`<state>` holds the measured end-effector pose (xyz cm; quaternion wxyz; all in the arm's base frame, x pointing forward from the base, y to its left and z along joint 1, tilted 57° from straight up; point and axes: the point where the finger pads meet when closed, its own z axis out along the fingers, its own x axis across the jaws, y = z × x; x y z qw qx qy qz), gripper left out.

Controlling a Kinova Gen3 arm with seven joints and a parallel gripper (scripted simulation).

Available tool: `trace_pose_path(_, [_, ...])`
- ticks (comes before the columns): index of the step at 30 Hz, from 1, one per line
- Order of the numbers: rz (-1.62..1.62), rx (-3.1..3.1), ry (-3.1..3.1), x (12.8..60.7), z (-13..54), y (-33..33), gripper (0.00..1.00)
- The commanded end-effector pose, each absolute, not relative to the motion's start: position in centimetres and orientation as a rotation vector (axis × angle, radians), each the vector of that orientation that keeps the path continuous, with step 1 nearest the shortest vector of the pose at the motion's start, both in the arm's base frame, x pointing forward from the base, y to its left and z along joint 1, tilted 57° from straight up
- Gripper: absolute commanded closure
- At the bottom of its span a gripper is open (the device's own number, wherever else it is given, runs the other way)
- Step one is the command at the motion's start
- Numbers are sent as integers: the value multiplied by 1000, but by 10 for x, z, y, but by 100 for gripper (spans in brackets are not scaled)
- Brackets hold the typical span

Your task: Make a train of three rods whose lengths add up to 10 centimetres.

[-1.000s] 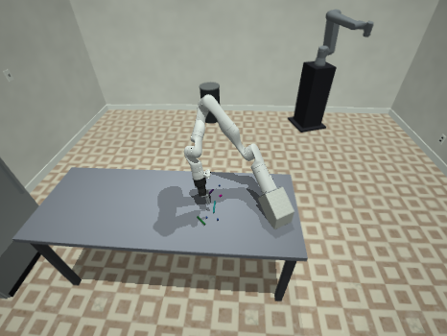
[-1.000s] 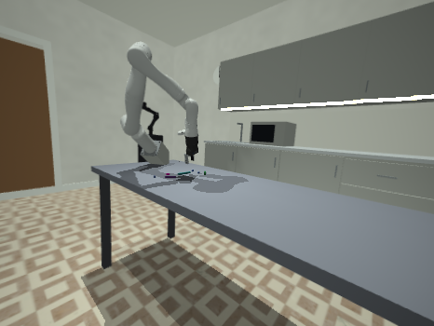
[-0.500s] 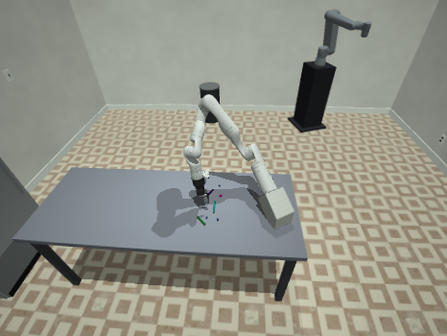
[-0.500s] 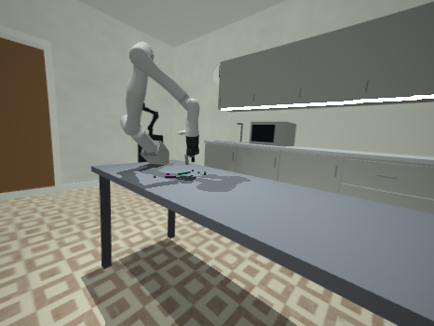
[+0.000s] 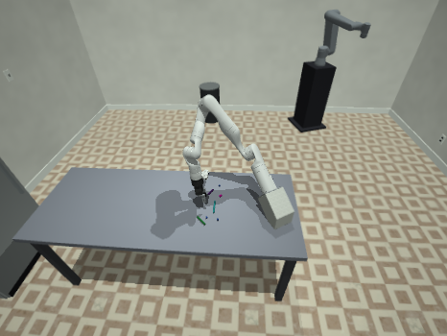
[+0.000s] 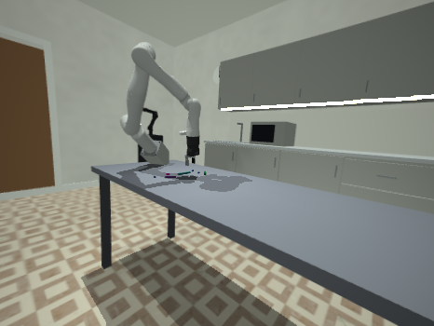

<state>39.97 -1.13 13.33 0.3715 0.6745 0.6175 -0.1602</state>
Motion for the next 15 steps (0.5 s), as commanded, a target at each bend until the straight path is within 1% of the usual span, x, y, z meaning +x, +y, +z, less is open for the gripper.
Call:
trace_pose_path(1, [-412, 1723, 1586, 400, 132, -9, 0])
trace_pose_path(15, [-412, 1700, 1501, 411, 143, -18, 0])
